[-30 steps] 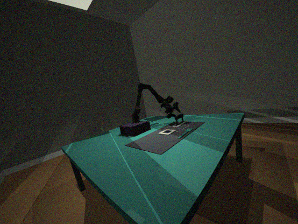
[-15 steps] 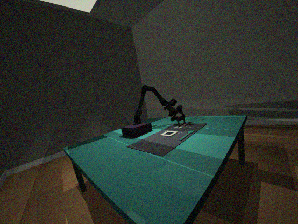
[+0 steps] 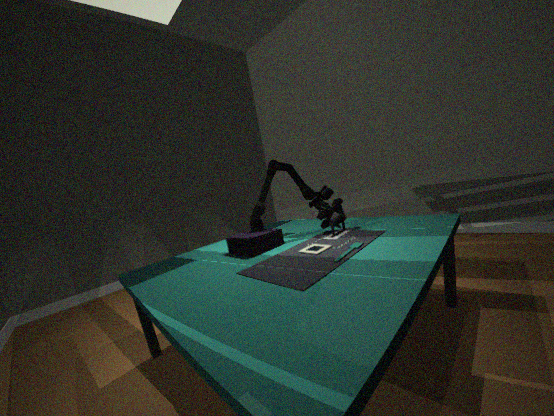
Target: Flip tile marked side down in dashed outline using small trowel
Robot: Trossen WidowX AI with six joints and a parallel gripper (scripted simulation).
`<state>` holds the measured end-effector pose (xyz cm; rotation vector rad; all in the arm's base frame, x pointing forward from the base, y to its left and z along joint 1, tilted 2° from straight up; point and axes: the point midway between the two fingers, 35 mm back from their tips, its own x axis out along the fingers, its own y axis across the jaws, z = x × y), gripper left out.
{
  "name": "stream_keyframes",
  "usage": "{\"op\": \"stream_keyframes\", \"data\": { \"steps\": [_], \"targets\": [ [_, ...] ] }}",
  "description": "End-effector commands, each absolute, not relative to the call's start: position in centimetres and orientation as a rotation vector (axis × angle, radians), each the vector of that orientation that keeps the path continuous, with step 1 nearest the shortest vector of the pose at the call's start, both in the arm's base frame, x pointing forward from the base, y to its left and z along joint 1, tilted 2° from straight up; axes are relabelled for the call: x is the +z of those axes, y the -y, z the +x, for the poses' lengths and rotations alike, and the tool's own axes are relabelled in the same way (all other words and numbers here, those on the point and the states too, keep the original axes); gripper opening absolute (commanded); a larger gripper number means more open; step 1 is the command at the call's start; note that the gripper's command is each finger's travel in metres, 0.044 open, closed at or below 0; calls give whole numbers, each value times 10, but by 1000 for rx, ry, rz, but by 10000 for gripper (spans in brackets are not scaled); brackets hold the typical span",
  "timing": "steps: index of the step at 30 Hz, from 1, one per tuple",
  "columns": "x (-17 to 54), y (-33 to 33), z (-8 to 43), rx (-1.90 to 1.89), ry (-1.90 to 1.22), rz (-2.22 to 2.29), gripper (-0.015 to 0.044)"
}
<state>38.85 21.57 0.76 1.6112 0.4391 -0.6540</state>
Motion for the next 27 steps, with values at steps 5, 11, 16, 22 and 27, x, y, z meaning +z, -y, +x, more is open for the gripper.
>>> {"op": "stream_keyframes", "data": {
  "steps": [5, 11, 16, 22, 27],
  "targets": [
    [7, -217, 391, -649, -444, 1612, 136],
    [7, -217, 391, -649, -444, 1612, 96],
    [7, -217, 391, -649, -444, 1612, 62],
    [7, -217, 391, -649, -444, 1612, 23],
    [10, -217, 391, -649, -444, 1612, 0]
  ]
}}
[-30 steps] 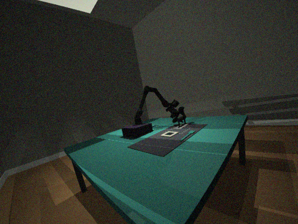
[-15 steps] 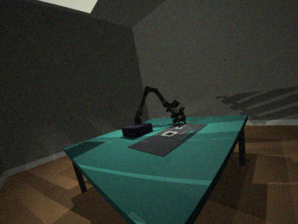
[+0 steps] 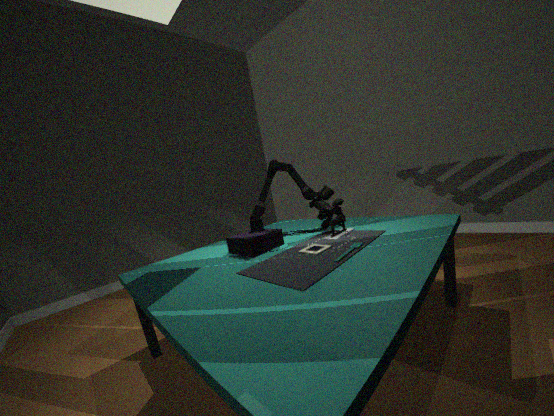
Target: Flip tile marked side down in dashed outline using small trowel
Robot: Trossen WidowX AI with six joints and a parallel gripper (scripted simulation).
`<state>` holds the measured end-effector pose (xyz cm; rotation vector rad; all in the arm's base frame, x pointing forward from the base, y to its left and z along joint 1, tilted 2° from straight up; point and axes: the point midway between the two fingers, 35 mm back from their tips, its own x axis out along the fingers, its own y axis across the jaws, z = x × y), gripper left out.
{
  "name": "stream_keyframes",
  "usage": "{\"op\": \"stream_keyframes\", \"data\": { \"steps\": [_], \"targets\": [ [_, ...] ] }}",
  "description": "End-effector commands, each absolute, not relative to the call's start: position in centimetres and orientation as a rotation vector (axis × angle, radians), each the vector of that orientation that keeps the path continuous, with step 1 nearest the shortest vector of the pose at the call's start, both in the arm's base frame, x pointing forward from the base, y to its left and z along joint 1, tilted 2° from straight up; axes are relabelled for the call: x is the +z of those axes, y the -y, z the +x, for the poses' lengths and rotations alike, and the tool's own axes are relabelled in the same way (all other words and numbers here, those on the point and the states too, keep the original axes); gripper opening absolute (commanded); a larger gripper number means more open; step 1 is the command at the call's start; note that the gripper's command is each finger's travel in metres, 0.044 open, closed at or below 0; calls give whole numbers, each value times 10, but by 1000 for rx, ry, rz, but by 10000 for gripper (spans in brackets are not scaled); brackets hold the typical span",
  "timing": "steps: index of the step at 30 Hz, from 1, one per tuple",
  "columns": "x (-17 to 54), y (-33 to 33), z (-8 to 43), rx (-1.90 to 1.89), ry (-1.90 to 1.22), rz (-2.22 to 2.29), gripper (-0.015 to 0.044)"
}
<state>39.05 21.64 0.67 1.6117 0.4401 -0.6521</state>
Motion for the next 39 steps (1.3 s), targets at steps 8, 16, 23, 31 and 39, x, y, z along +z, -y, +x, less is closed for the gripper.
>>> {"op": "stream_keyframes", "data": {
  "steps": [8, 16, 23, 31, 39],
  "targets": [
    [58, -214, 391, -651, -440, 1612, 0],
    [67, -212, 390, -652, -440, 1611, 0],
    [61, -182, 400, -686, -449, 1565, 0],
    [53, -135, 415, -726, -464, 1541, 0],
    [47, -87, 424, -753, -475, 1536, 0]
  ]
}}
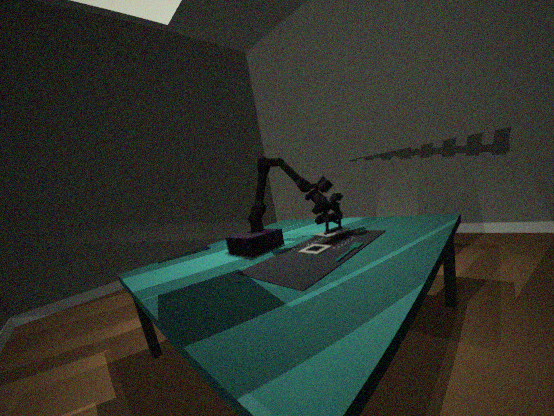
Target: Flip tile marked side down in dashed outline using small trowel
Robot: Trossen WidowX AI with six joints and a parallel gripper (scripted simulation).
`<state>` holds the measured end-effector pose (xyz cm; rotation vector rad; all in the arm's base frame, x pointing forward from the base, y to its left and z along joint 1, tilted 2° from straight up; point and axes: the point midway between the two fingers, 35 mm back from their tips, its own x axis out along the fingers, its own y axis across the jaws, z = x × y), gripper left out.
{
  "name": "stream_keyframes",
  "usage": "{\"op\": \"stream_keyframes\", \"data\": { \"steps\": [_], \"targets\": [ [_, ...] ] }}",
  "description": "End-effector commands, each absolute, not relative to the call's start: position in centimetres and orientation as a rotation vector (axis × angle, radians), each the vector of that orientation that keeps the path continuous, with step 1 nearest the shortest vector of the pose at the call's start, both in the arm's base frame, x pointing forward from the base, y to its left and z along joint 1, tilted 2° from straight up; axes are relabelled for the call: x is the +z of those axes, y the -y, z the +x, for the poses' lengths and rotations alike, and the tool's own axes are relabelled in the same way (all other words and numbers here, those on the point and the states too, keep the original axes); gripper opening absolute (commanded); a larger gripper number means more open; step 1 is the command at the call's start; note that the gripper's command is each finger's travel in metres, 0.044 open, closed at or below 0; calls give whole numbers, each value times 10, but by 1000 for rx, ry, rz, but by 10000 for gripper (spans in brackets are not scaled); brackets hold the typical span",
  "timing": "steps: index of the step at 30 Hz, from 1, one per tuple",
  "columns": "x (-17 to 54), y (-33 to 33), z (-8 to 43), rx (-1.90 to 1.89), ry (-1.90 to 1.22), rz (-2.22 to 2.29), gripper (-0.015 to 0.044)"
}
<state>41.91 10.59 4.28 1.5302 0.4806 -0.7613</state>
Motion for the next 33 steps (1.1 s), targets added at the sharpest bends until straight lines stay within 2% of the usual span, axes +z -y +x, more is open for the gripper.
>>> {"op": "stream_keyframes", "data": {
  "steps": [1, 17, 33],
  "targets": [
    [47, -81, 425, -756, -477, 1536, 0],
    [38, 13, 425, -778, -482, 1535, 0],
    [34, 102, 403, -769, -458, 1532, 0]
  ]
}}
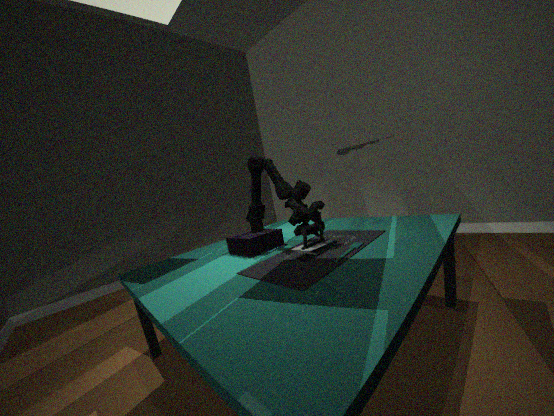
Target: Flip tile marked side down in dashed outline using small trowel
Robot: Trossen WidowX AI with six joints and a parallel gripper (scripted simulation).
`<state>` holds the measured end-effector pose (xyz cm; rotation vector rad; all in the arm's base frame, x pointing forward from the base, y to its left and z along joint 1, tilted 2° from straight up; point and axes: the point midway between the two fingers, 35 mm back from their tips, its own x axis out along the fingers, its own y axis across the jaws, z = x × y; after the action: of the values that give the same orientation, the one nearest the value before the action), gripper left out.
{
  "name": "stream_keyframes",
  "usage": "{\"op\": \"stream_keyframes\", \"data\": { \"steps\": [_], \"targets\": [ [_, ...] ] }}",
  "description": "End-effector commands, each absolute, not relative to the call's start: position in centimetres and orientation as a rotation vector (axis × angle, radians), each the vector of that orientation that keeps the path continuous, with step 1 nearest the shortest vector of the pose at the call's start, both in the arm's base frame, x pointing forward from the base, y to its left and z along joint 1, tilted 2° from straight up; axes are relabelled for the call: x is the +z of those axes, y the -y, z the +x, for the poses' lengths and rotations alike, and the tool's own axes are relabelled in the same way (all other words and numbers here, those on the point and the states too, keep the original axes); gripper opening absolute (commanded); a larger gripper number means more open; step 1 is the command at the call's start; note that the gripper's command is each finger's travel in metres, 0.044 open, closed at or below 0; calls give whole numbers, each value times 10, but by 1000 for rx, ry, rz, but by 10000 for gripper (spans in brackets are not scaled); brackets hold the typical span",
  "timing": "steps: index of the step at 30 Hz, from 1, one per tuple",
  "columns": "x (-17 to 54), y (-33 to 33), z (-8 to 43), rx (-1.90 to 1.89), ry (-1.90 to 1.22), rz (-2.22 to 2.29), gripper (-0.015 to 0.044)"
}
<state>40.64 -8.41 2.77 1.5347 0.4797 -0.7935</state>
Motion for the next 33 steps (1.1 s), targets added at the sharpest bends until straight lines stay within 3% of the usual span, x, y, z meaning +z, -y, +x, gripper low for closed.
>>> {"op": "stream_keyframes", "data": {
  "steps": [1, 23, 33],
  "targets": [
    [34, 107, 401, -768, -455, 1532, 0],
    [35, 207, 339, -730, -367, 1496, 0],
    [34, 210, 337, -728, -363, 1494, 0]
  ]
}}
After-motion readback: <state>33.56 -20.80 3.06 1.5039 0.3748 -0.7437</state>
